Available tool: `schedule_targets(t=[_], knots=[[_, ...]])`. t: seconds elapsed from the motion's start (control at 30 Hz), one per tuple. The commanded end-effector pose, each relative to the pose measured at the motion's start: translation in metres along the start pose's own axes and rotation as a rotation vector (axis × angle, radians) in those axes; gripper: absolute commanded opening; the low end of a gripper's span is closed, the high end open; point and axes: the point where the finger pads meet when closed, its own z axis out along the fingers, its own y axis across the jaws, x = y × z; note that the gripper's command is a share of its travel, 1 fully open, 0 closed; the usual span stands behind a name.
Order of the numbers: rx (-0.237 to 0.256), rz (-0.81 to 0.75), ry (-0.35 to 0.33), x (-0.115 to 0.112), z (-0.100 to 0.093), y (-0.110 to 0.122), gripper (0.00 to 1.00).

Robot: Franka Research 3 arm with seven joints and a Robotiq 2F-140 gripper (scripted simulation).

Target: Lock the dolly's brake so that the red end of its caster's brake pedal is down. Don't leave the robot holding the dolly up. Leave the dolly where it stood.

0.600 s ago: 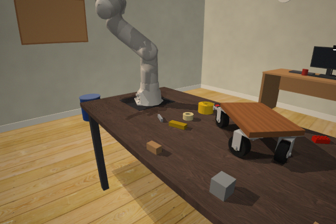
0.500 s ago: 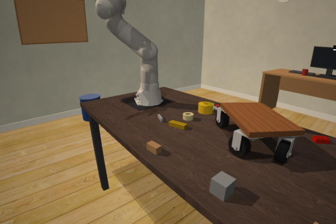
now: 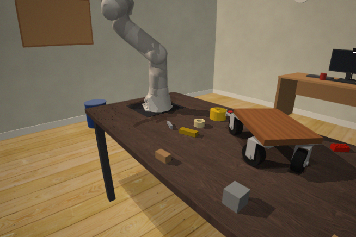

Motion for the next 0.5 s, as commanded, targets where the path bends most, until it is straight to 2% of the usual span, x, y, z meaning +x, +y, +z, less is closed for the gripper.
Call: schedule_targets(t=[0.0,0.07,0.13,0.23,0.4,0.43,0.47], knots=[[0.001,-0.008,0.001,0.003,0.002,-0.002,0.0],[0.009,-0.057,0.006,0.023,0.014,-0.016,0.0],[0.029,-0.163,0.018,0.06,0.039,-0.049,0.0],[0.097,-0.416,0.044,0.08,0.062,-0.092,0.0],[0.099,-0.423,0.046,0.128,0.098,-0.154,0.0],[0.134,-0.527,0.055,0.128,0.106,-0.175,0.0],[0.134,-0.527,0.055,0.128,0.106,-0.175,0.0]])
